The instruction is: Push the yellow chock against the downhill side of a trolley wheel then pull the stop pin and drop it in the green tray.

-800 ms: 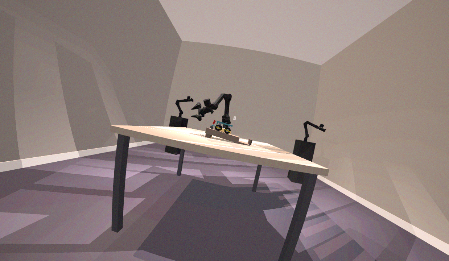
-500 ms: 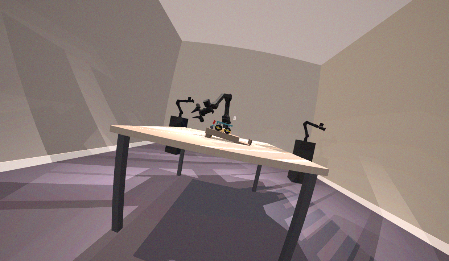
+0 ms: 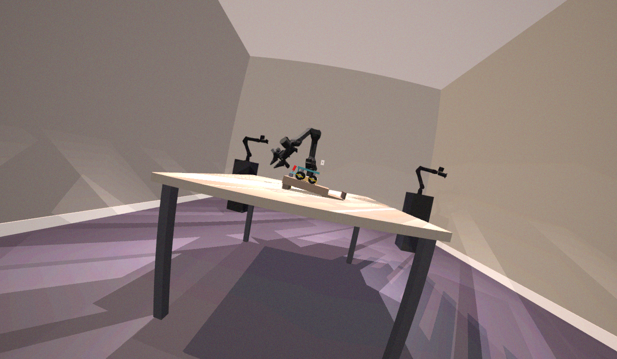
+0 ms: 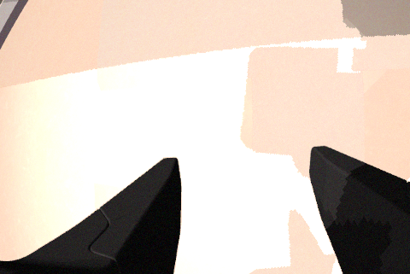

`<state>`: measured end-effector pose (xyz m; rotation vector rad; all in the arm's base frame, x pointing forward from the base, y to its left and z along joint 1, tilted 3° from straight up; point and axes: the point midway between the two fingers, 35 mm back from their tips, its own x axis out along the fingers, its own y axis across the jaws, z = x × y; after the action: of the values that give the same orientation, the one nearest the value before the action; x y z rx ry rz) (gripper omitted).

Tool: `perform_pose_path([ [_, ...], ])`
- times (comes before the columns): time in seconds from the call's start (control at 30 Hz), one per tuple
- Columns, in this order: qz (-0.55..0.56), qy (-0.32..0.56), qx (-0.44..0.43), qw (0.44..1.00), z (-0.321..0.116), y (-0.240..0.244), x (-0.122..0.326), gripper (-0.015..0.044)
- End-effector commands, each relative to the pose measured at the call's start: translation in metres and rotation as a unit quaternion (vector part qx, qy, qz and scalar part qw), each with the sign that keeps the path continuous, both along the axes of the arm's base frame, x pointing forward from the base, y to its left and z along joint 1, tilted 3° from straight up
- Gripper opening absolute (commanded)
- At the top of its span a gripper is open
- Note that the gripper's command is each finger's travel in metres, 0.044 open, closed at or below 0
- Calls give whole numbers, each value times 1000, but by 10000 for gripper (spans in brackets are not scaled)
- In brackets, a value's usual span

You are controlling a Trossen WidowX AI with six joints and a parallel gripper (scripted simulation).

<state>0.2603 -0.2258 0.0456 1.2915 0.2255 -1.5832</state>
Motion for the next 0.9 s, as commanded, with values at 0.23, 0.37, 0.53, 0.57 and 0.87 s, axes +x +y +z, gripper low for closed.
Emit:
perform_pose_path([
  [0.23,282,158,146,935,-3,61,-36,190],
  [0.37,378,187,196,885,-1,86,-51,190],
  [0.53,475,200,245,821,6,113,-68,190],
  [0.57,479,200,247,818,6,114,-69,190],
  [0.87,479,200,247,818,0,114,-68,190],
])
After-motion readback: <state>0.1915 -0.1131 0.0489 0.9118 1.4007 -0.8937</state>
